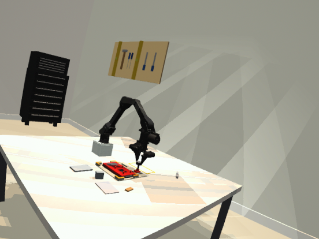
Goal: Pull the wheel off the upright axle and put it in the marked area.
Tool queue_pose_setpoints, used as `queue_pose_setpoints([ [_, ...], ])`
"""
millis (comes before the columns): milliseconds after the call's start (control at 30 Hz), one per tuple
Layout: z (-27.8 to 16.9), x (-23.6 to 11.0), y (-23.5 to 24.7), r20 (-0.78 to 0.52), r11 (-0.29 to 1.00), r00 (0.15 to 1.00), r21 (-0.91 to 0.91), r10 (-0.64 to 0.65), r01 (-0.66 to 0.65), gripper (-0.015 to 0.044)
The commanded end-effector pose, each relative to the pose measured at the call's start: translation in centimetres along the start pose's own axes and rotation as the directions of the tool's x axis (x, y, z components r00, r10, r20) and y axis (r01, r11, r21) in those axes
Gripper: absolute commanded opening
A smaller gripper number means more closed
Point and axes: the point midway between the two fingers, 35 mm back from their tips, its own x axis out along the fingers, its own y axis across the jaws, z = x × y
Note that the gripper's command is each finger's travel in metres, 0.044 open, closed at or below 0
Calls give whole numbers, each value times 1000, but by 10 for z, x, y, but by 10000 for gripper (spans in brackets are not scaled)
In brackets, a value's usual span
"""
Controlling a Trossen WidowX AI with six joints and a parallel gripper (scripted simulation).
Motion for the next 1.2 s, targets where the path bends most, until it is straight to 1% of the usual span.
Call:
queue_pose_setpoints([
  [0,0,-2,1,0,1000,1000,-1,3,-3,0],
  [333,0,-8,1,0,1000,1000,-1,4,-4,0],
  [600,0,-40,-4,0,1000,1000,-1,5,-5,0],
  [667,0,-41,-4,0,1000,1000,-1,4,-4,0],
  [700,0,-33,-5,0,1000,1000,5,-1,1,0],
  [1167,-62,-38,-34,-4,1000,1000,2,1,-1,0],
])
